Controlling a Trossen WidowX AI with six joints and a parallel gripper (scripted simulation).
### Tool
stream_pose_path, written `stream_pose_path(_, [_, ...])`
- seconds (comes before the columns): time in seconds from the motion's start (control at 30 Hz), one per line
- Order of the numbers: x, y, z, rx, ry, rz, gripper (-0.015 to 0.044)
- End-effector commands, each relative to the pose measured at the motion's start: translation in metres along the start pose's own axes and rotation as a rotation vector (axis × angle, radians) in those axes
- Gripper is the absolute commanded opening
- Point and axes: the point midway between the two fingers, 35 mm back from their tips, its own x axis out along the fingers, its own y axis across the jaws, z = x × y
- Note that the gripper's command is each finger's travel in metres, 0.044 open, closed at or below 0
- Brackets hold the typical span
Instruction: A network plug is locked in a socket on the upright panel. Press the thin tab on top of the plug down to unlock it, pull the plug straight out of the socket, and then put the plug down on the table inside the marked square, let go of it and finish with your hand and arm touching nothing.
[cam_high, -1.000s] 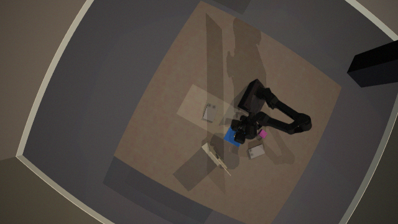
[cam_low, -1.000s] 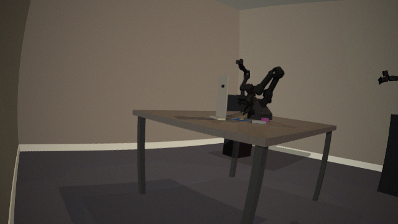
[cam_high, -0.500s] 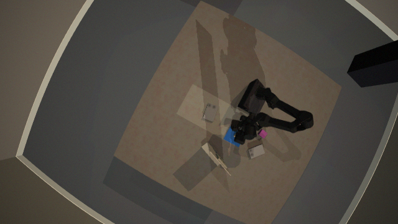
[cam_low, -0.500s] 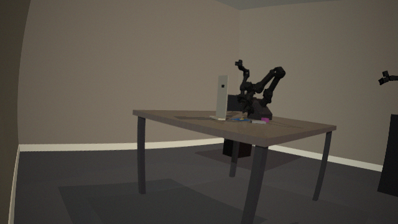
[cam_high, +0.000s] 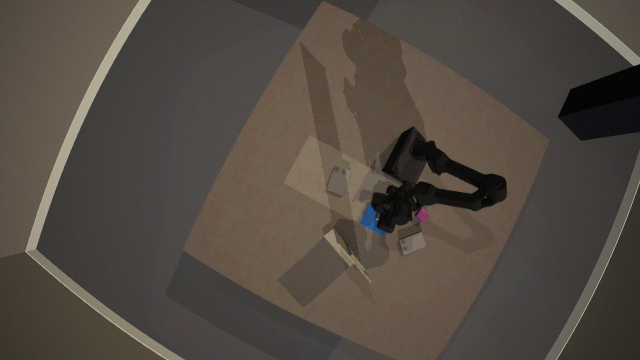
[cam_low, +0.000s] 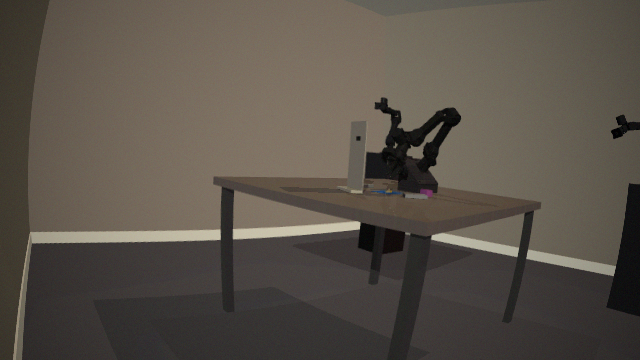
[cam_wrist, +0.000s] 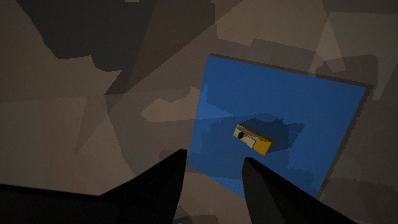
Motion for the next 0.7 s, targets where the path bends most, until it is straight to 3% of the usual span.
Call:
stream_pose_path(0.0, [-0.004,0.003,0.000,-0.004,0.004,0.000,0.0156])
stream_pose_path(0.67, [-0.024,0.014,-0.001,-0.004,0.005,0.002,0.0156])
